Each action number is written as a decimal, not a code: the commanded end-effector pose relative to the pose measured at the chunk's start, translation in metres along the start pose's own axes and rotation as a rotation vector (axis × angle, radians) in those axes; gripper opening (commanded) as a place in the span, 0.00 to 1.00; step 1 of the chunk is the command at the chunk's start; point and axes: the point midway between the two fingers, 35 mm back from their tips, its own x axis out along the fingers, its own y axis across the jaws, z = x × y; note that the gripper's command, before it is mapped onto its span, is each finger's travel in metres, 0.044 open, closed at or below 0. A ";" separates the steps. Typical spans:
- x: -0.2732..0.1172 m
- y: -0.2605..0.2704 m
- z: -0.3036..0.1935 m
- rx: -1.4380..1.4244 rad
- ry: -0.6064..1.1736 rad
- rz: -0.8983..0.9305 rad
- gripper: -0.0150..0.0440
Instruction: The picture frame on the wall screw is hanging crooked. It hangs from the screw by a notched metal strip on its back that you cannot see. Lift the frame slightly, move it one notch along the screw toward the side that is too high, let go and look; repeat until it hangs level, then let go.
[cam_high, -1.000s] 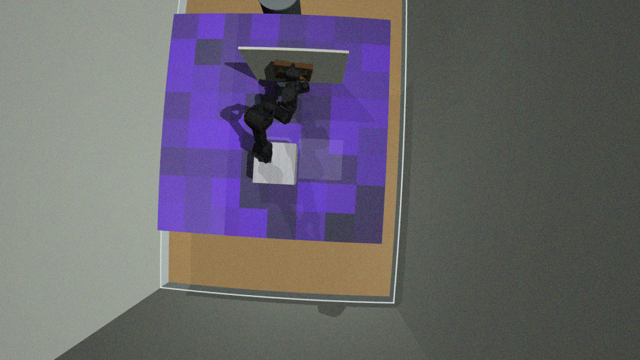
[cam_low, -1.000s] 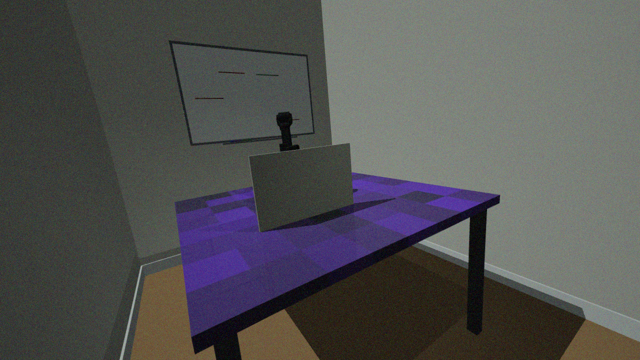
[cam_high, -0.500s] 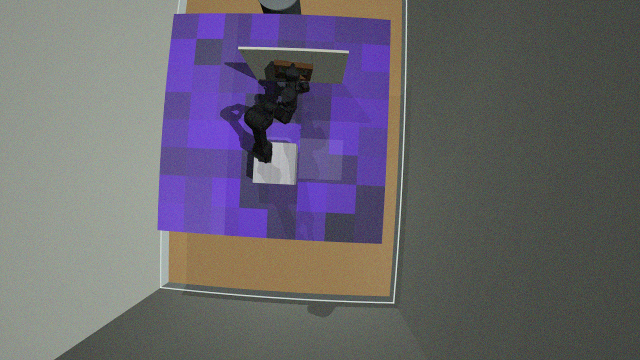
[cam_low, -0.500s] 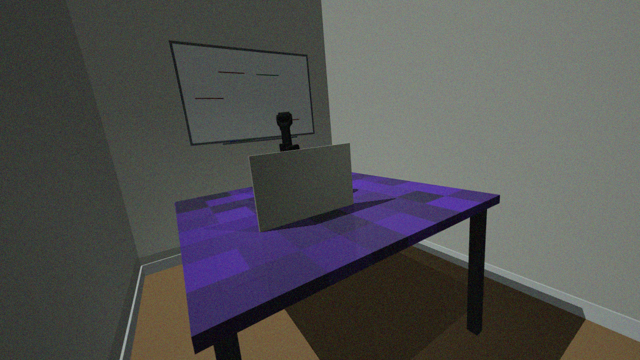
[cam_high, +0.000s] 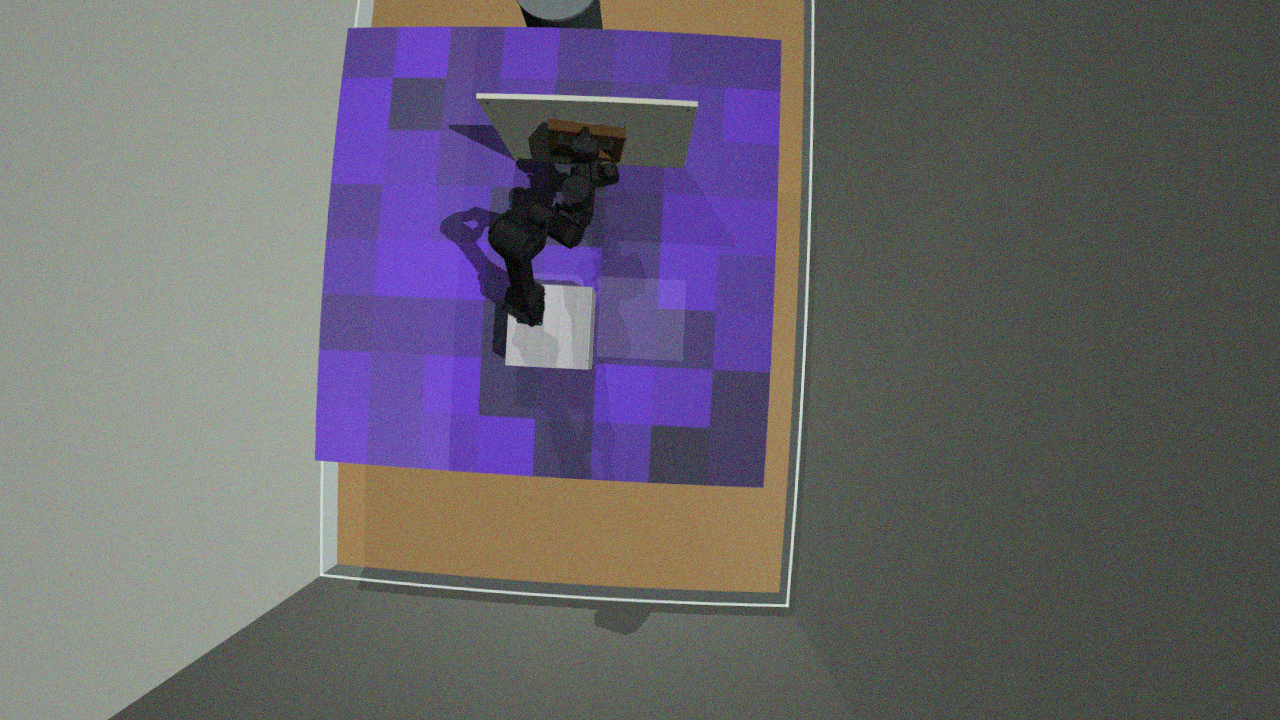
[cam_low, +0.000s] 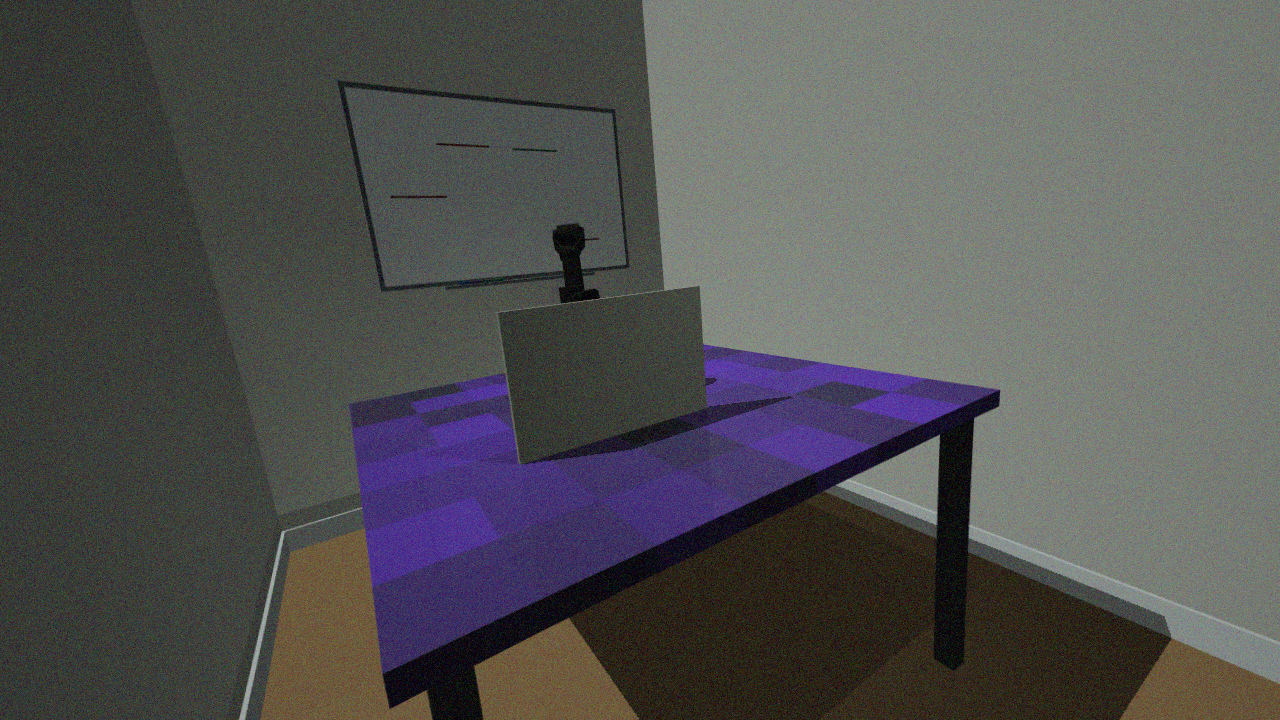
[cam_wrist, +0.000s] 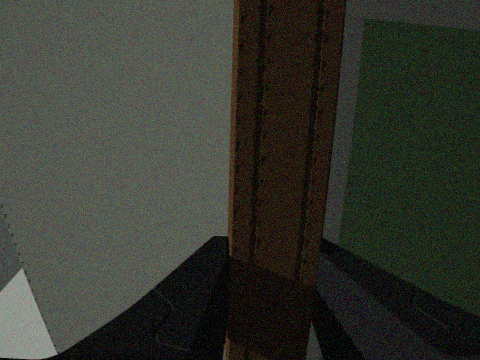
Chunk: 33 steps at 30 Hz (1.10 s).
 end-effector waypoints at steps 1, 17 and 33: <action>0.001 0.003 -0.001 -0.004 0.001 0.009 0.25; 0.001 0.003 -0.002 -0.004 0.001 0.009 0.25; 0.001 0.003 -0.007 -0.004 0.001 0.009 0.25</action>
